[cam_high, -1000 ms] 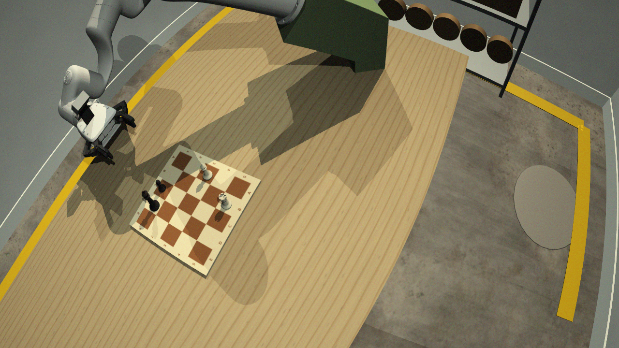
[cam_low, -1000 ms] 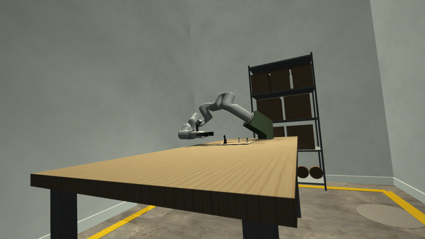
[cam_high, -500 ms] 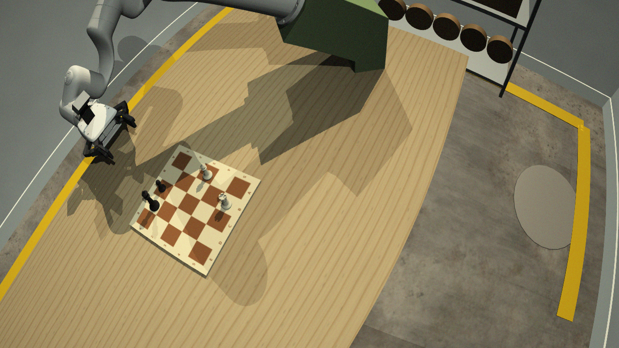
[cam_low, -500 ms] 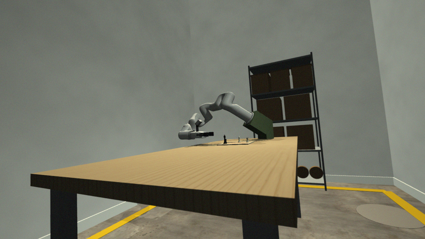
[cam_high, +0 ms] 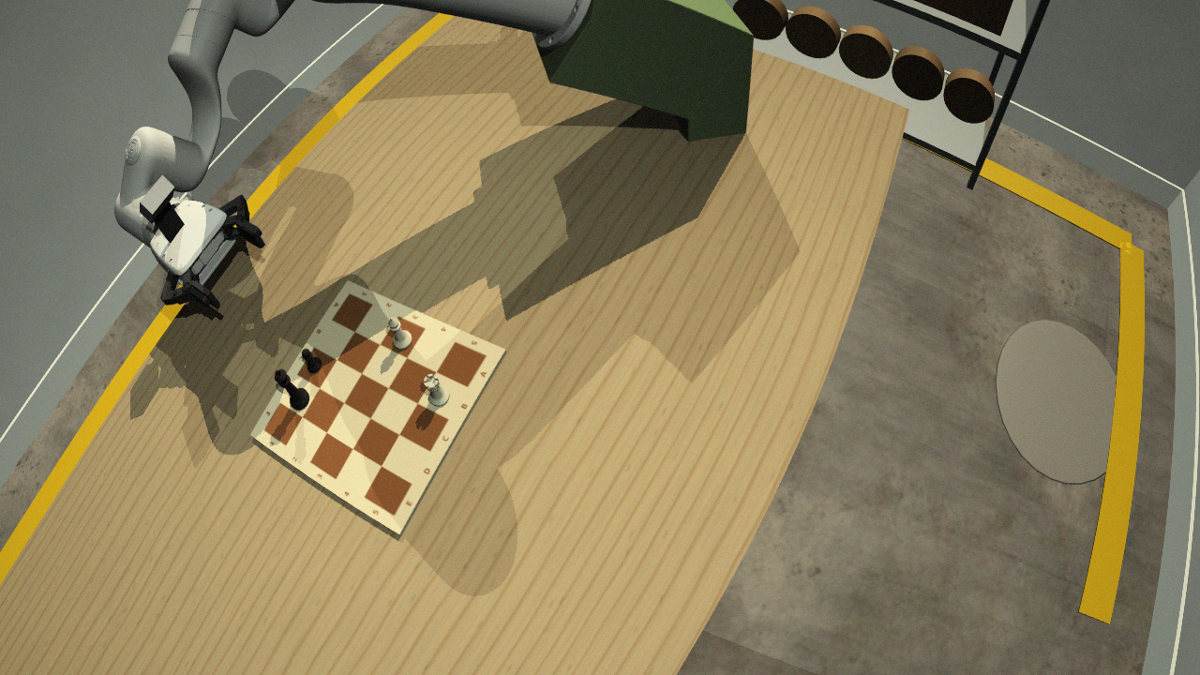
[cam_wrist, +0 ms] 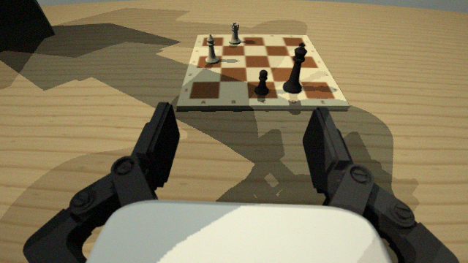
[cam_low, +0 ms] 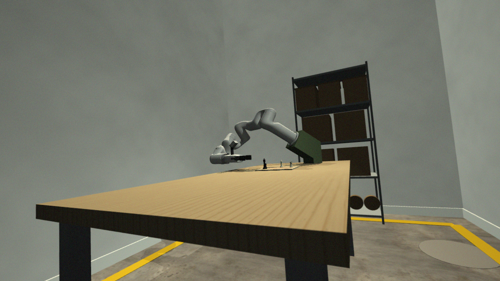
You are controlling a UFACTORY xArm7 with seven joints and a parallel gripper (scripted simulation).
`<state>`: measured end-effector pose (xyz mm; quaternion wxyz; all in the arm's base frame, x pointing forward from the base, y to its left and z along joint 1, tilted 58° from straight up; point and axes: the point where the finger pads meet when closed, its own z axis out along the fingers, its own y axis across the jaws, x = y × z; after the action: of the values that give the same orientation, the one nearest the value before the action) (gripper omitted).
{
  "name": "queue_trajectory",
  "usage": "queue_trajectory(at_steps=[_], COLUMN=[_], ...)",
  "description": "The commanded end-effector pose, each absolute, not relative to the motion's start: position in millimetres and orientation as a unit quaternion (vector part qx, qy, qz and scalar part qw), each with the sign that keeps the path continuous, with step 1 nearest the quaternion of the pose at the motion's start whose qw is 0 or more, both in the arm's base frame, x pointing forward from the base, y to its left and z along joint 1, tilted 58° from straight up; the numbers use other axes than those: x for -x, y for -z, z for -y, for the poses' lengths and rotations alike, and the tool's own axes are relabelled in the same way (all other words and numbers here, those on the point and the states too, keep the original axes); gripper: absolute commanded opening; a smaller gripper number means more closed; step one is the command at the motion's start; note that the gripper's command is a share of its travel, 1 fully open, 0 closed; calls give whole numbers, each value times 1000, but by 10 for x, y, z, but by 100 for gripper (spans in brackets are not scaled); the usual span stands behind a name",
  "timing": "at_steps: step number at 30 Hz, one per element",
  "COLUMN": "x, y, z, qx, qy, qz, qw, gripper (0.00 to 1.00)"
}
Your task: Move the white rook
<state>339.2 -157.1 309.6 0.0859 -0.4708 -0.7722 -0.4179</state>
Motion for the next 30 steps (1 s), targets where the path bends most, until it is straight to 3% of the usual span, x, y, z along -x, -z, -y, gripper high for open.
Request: queue_trajectory(at_steps=[1,30], x=[-3389,-3248], y=[-3104,-3240], z=[1567,1406], qx=[470,470], qy=[417,417], qz=[773,773], qw=[85,85], gripper=[100,100])
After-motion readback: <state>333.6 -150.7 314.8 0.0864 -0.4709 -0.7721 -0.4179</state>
